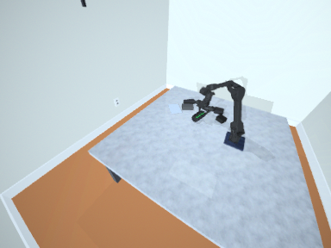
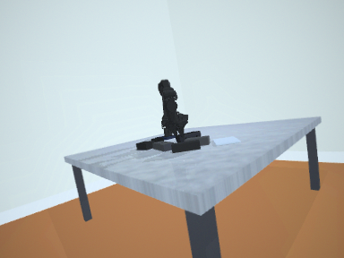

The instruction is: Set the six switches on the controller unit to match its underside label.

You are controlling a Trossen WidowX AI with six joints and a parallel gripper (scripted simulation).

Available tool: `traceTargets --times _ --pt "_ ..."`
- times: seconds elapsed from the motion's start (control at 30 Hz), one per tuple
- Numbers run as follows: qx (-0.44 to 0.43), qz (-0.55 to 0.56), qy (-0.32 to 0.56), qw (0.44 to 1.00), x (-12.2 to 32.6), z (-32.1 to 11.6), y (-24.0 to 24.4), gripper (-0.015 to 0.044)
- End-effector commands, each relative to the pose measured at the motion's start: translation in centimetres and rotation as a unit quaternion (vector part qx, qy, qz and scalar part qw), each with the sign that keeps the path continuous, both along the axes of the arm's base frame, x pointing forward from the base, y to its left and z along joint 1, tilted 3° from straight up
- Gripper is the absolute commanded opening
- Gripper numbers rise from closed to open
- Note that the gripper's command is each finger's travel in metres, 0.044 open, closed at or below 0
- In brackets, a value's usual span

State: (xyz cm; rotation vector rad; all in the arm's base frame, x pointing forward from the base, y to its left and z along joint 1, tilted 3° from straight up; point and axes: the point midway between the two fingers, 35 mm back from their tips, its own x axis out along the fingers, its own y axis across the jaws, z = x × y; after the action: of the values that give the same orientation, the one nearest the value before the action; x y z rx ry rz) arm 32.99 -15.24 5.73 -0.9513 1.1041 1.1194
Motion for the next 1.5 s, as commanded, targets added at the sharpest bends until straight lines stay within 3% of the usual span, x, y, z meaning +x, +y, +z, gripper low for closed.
traceTargets --times 0.0,1.47 --pt "0.002 -0.001 0.0 1.0 0.0 -0.1 0.1 0.0326" --pt "-0.023 -0.002 0.004 1.0 0.2 2.6 1.3 0.0336"
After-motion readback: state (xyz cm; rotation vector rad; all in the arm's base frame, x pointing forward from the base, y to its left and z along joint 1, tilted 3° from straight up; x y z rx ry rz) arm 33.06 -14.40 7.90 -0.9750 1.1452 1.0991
